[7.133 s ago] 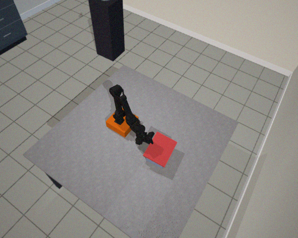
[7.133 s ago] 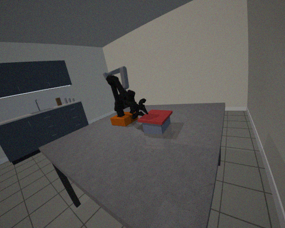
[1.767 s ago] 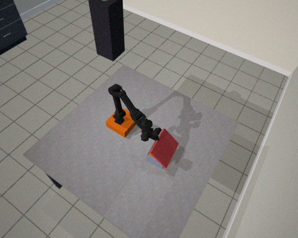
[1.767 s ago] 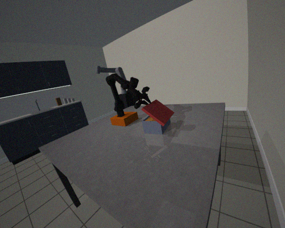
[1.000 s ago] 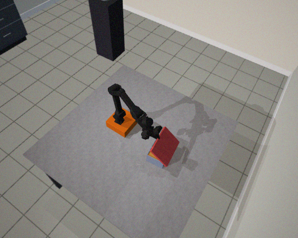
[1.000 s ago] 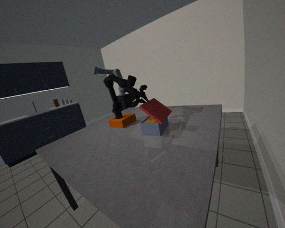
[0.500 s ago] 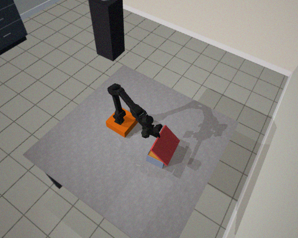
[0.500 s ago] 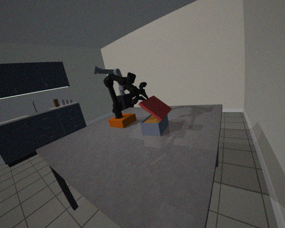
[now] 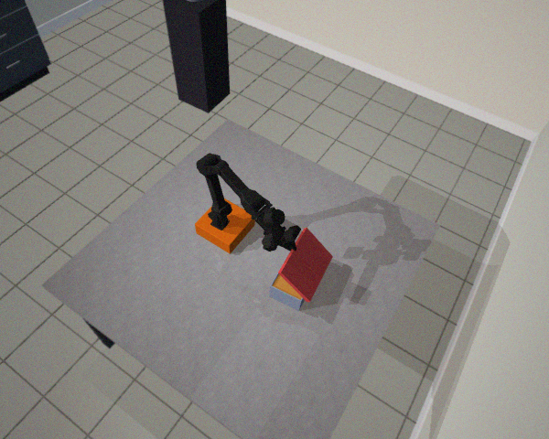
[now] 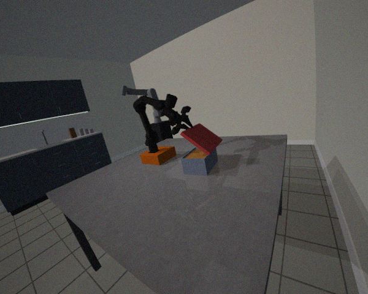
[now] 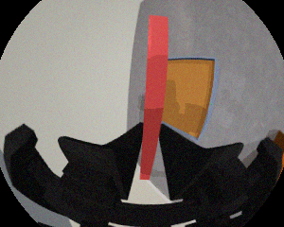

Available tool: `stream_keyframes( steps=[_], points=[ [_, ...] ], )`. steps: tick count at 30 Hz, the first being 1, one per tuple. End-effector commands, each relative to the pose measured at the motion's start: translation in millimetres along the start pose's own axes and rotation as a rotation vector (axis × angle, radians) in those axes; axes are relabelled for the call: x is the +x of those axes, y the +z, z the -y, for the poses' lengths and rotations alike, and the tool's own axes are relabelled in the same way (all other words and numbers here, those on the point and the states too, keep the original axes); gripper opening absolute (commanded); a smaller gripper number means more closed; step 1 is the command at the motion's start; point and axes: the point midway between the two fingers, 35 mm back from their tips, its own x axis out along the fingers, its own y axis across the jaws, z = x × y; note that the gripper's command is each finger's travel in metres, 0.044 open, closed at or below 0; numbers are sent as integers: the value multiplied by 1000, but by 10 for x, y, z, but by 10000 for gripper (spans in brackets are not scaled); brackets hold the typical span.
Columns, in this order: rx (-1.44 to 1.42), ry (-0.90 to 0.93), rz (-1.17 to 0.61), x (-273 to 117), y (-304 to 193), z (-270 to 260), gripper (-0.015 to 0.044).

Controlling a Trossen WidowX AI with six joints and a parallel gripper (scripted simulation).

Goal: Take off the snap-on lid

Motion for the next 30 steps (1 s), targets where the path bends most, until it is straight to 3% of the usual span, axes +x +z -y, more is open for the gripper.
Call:
stream_keyframes(
  steps=[1, 30],
  points=[
    [1, 14, 6, -30, -64, -19, 0],
    [6, 13, 2, -74, -643, 21, 0]
  ],
)
